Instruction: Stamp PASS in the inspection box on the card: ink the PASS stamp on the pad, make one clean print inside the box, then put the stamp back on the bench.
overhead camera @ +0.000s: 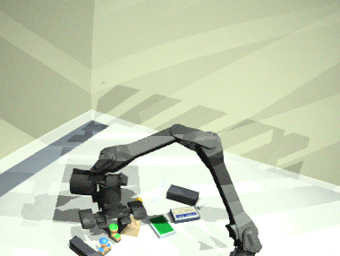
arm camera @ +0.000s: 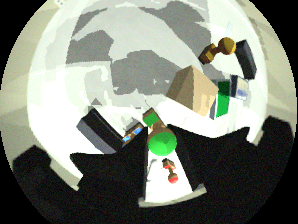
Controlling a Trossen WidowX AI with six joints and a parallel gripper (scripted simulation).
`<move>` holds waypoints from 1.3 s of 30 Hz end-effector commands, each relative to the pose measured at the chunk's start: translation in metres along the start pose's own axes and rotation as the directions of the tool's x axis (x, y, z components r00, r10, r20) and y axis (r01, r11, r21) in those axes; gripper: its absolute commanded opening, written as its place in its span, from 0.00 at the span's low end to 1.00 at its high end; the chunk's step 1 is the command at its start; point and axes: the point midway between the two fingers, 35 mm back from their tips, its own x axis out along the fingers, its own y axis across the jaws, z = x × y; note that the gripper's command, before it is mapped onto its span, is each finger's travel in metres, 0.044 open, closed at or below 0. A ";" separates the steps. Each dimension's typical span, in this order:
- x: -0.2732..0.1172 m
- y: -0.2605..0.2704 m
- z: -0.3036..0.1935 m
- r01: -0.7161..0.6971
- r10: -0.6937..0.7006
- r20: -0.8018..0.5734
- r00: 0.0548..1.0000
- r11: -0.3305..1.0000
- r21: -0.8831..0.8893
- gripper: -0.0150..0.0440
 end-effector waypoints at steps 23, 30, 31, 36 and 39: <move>0.019 -0.002 0.000 0.003 -0.003 0.000 1.000 1.000 0.001 0.70; -0.047 0.003 0.000 -0.001 0.001 -0.002 1.000 1.000 -0.006 0.70; -0.062 0.003 -0.001 0.000 0.000 -0.002 1.000 1.000 -0.007 0.70; -0.098 -0.003 -0.005 0.004 -0.004 0.000 1.000 1.000 -0.009 0.70; -0.098 -0.003 -0.005 0.004 -0.004 0.000 1.000 1.000 -0.009 0.70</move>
